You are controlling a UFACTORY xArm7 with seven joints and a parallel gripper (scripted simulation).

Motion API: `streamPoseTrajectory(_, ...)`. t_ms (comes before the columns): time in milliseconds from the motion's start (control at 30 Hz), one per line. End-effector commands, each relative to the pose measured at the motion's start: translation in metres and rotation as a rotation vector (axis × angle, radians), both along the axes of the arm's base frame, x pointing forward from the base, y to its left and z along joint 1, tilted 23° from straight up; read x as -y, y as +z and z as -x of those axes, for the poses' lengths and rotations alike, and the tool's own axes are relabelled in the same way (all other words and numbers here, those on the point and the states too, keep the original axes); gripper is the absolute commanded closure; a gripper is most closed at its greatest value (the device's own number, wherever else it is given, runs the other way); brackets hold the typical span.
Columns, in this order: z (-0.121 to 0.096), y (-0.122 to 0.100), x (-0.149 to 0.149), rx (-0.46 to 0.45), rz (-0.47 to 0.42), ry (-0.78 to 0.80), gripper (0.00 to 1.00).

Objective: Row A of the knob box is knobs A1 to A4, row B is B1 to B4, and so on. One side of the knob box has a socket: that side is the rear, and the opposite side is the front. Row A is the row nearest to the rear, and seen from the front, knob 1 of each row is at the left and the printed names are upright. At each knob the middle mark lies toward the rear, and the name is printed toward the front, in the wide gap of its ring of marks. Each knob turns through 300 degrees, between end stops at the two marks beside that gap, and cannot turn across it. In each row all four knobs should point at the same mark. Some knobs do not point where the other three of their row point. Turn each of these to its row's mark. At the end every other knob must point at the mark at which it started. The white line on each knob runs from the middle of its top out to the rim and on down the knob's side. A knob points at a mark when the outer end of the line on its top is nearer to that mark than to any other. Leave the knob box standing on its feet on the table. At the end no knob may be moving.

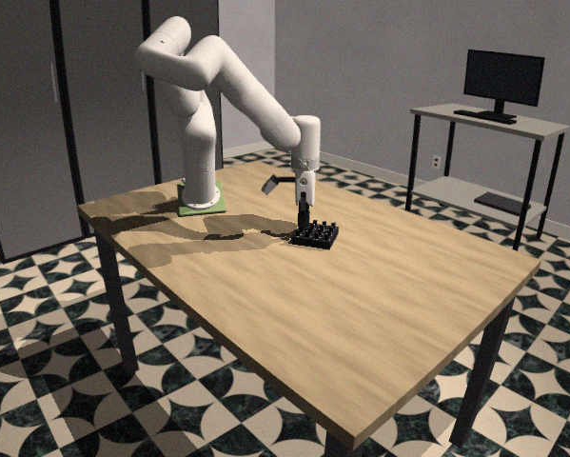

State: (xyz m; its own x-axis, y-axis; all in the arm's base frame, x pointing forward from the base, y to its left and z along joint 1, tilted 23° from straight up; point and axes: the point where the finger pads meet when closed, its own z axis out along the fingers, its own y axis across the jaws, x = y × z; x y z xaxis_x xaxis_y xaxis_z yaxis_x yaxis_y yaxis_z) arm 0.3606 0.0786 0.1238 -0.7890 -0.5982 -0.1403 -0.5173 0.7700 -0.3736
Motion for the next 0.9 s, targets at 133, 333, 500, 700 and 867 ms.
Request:
streamPoseTrajectory(133,0.000,0.001,-0.001,0.002,-0.001,0.001,0.81)
streamPoseTrajectory(333,0.003,0.010,-0.003,0.002,-0.001,0.001,0.81)
streamPoseTrajectory(500,0.005,0.018,-0.005,0.002,-0.001,0.001,0.81)
streamPoseTrajectory(700,0.010,0.031,-0.008,0.002,-0.001,0.001,0.81)
streamPoseTrajectory(867,0.011,0.034,-0.009,0.002,-0.001,0.001,0.81)
